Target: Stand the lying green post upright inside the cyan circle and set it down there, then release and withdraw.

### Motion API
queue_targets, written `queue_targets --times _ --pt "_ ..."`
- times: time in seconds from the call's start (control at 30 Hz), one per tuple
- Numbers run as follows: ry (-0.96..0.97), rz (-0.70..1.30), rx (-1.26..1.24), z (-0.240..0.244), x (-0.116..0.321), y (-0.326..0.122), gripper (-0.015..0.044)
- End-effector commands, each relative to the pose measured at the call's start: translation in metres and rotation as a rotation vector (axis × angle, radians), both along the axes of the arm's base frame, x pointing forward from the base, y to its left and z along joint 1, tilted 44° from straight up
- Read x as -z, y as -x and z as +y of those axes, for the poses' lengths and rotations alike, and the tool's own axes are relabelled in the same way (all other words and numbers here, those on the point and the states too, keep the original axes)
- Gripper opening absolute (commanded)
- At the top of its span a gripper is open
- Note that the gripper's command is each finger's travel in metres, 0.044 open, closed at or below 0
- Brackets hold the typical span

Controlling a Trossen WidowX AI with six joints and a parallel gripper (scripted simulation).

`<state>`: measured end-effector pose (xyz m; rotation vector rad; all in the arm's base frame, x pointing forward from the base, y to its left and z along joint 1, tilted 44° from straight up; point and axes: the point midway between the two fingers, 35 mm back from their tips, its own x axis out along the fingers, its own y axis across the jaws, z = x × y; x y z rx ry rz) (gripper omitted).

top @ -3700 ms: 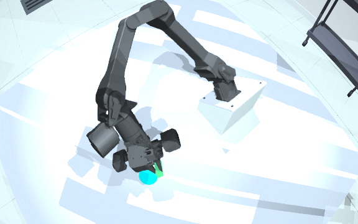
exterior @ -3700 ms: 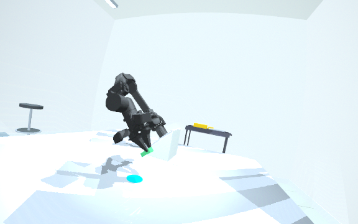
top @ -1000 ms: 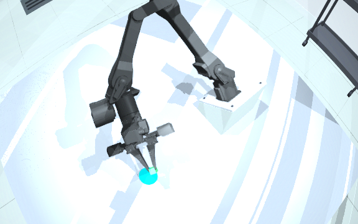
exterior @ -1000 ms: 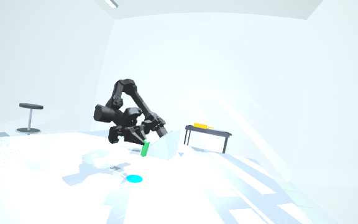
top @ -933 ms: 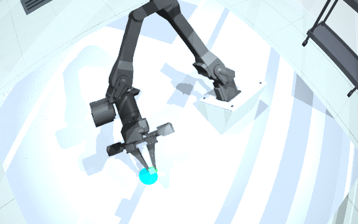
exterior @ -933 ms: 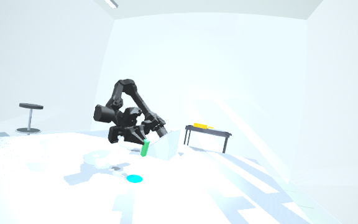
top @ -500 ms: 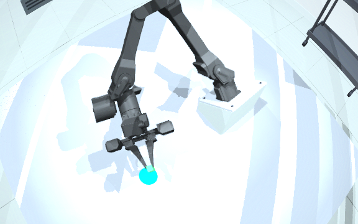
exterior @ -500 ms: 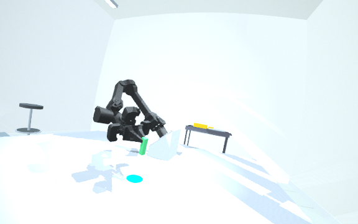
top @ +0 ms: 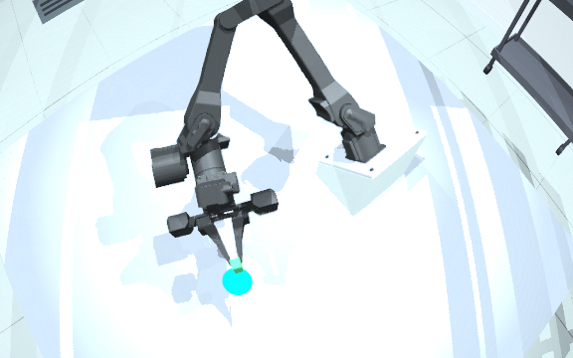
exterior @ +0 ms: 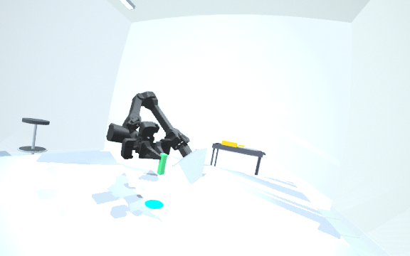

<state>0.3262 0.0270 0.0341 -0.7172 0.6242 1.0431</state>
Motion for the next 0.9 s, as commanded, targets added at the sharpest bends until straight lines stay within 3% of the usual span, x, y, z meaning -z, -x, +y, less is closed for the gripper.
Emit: queue_targets --times 0.0,0.87 --pt "-0.014 -0.032 -0.012 -0.0002 -0.0039 0.0003 0.0023" --pt "-0.043 -0.093 -0.03 -0.0025 -0.0094 0.0017 0.0023"
